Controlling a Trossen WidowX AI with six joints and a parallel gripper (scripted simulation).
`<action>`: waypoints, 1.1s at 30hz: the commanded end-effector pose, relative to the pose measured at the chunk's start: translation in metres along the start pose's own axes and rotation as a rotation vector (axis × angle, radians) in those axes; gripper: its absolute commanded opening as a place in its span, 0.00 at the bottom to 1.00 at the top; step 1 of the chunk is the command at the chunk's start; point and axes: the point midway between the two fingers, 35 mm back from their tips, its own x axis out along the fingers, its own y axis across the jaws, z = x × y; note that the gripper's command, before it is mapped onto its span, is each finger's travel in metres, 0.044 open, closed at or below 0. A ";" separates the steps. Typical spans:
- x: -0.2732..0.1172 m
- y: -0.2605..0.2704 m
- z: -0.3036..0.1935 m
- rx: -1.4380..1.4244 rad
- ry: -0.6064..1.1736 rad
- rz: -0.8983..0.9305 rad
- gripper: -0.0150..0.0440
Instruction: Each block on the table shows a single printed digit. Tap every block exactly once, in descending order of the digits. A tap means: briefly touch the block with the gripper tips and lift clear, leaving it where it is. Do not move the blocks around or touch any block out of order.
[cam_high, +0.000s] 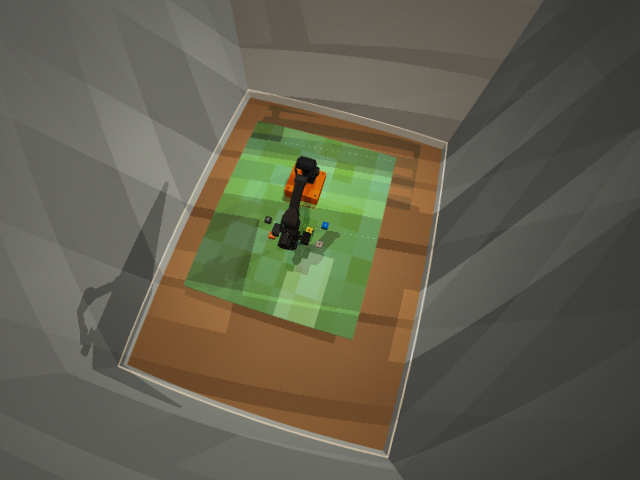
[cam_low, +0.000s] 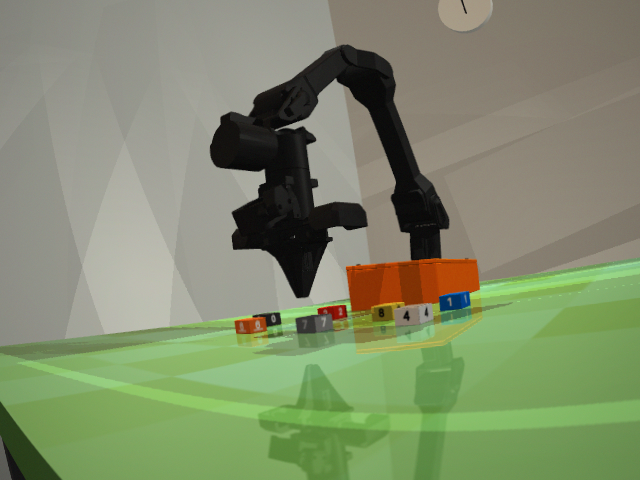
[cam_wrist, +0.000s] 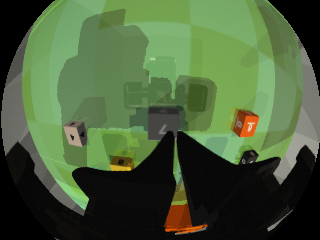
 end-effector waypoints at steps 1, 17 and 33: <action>0.007 0.000 -0.002 0.002 0.002 -0.001 0.29; 0.029 0.000 -0.002 0.002 0.002 -0.001 0.29; -0.041 0.000 0.001 0.002 0.002 -0.001 0.29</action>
